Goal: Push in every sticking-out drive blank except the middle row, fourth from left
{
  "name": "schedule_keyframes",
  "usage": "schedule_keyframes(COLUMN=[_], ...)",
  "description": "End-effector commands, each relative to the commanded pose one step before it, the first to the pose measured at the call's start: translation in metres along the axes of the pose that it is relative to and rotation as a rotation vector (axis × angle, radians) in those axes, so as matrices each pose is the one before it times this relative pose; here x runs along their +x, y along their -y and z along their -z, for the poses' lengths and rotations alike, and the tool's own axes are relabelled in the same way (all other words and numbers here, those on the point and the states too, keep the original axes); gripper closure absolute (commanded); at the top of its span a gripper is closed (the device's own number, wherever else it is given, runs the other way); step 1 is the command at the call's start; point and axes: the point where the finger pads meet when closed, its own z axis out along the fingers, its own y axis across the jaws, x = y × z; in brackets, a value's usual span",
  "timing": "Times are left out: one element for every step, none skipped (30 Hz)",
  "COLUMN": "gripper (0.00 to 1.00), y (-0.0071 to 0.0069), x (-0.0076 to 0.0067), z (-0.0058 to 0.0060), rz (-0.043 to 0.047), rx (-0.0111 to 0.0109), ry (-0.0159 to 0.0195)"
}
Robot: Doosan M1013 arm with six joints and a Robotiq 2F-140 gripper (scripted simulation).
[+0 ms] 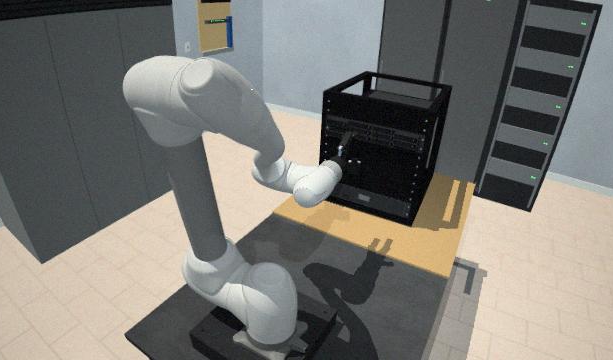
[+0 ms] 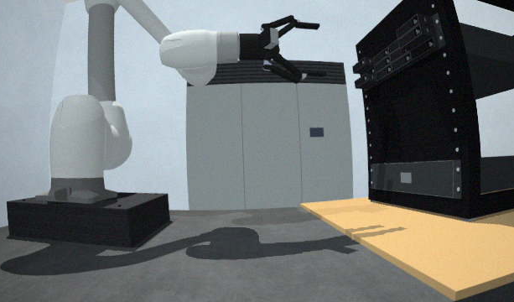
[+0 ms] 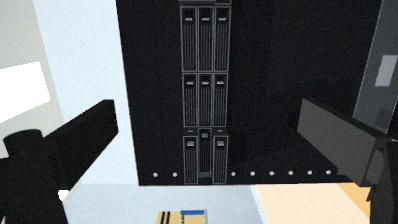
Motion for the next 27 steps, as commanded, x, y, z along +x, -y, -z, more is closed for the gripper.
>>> schedule_keyframes(gripper=[0.00,0.00,0.00,0.00,0.00,0.00,0.00,0.00,0.00,0.00,0.00,0.00,0.00,0.00,0.00,0.00,0.00,0.00,0.00,0.00,0.00,0.00,0.00,0.00,0.00,0.00,0.00], y=[0.00061,0.00000,0.00000,0.00000,0.00000,0.00000,0.00000,0.00000,0.00000,0.00000,0.00000,0.00000,0.00000,0.00000,0.00000,0.00000,0.00000,0.00000,0.00000,0.00000,0.00001,0.00001,0.00001,0.00001,0.00000,0.00002,0.00001], x=[0.00007,0.00000,0.00000,0.00000,0.00000,0.00000,0.00000,0.00000,0.00003,0.00007,0.00013,0.00021,0.00000,0.00000,0.00030,0.00040,0.00052,0.00065,0.00078,0.00093,0.00108,0.00124,0.00140,0.00156,0.00173,0.00191,0.00208], z=[-0.00017,0.00000,0.00000,0.00000,0.00000,0.00000,0.00000,0.00000,-0.00003,-0.00007,-0.00012,-0.00020,0.00000,0.00000,-0.00029,-0.00039,-0.00049,-0.00061,-0.00074,-0.00088,-0.00103,-0.00117,-0.00132,-0.00149,-0.00163,-0.00181,-0.00196], rz=[-0.00034,0.00000,0.00000,0.00000,0.00000,0.00000,0.00000,0.00000,0.00000,0.00000,0.00000,0.00000,0.00000,0.00000,0.00000,0.00000,0.00000,0.00000,0.00000,0.00000,0.00000,0.00000,0.00000,0.00000,0.00000,0.00000,0.00000], rx=[0.00094,0.00000,0.00000,0.00000,0.00000,0.00000,0.00000,0.00000,0.00000,0.00000,0.00000,0.00001,0.00000,0.00000,0.00001,0.00001,0.00001,0.00001,0.00000,0.00000,0.00001,0.00000,0.00000,0.00001,-0.00001,0.00001,-0.00001], ry=[-0.00013,0.00000,0.00000,0.00000,0.00000,0.00000,0.00000,0.00000,0.00000,0.00000,0.00000,0.00000,0.00000,0.00000,0.00000,0.00000,0.00000,0.00000,0.00000,0.00000,0.00000,0.00000,0.00000,0.00000,0.00000,0.00000,0.00000])
